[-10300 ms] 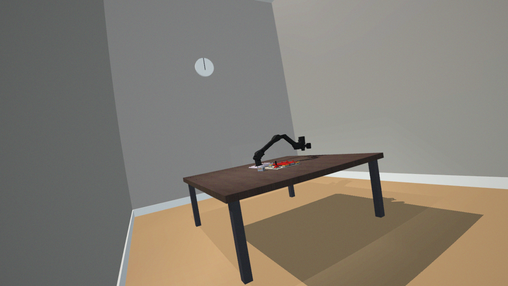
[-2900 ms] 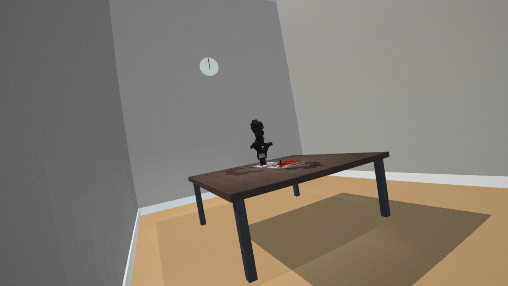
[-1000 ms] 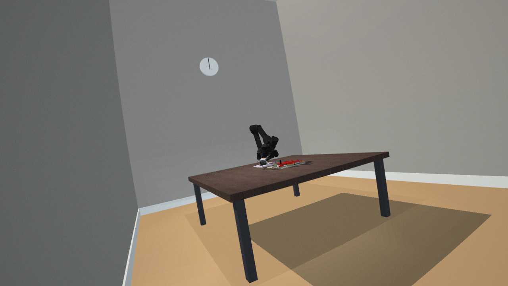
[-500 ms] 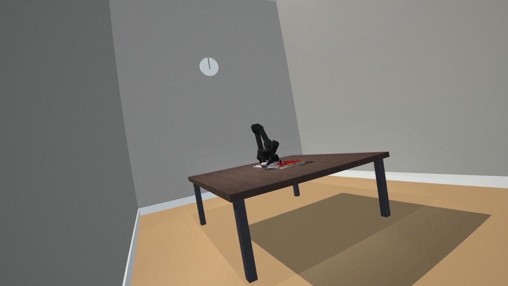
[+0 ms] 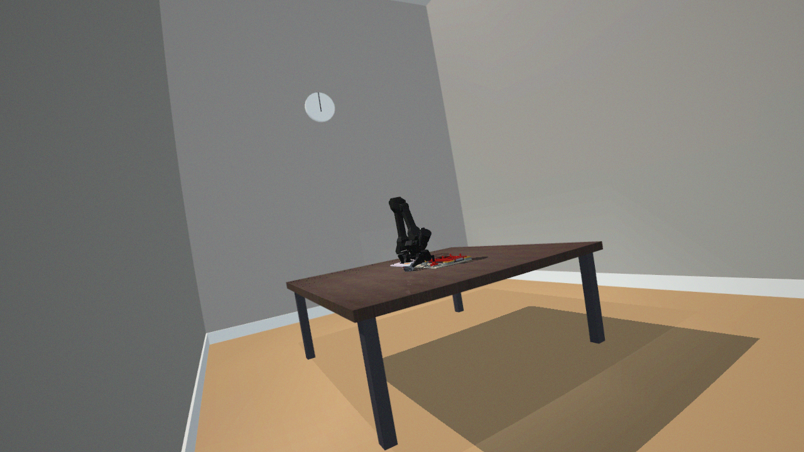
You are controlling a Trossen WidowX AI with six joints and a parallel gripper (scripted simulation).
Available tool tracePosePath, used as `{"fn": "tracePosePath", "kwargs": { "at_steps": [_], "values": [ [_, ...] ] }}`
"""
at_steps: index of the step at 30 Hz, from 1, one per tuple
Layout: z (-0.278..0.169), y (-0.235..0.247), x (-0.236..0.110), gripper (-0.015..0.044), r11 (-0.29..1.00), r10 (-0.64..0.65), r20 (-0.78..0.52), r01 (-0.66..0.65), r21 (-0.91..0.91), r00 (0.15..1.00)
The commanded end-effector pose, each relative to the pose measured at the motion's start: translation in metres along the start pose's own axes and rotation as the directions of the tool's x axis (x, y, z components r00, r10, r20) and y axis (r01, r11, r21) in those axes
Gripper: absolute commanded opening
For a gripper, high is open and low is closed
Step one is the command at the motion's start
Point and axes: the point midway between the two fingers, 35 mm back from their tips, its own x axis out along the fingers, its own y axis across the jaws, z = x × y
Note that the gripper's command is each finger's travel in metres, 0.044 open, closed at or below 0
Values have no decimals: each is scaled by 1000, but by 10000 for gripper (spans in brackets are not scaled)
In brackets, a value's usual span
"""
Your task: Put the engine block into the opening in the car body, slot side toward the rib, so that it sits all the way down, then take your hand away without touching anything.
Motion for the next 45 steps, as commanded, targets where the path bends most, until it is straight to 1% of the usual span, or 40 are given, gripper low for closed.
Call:
{"fn": "tracePosePath", "kwargs": {
  "at_steps": [1, 3, 38, 45],
  "values": [
    [-4, 0, 1, 0, 1000, 5, -23, -5, -16, 1000],
    [1, 0, 0, 0, 1000, 5, -23, -5, -16, 1000],
    [-1, 0, 1, 0, 1000, 5, -23, -5, -16, 1000],
    [1, 0, 0, 184, 1000, 3, -14, -3, -7, 1000]
  ]
}}
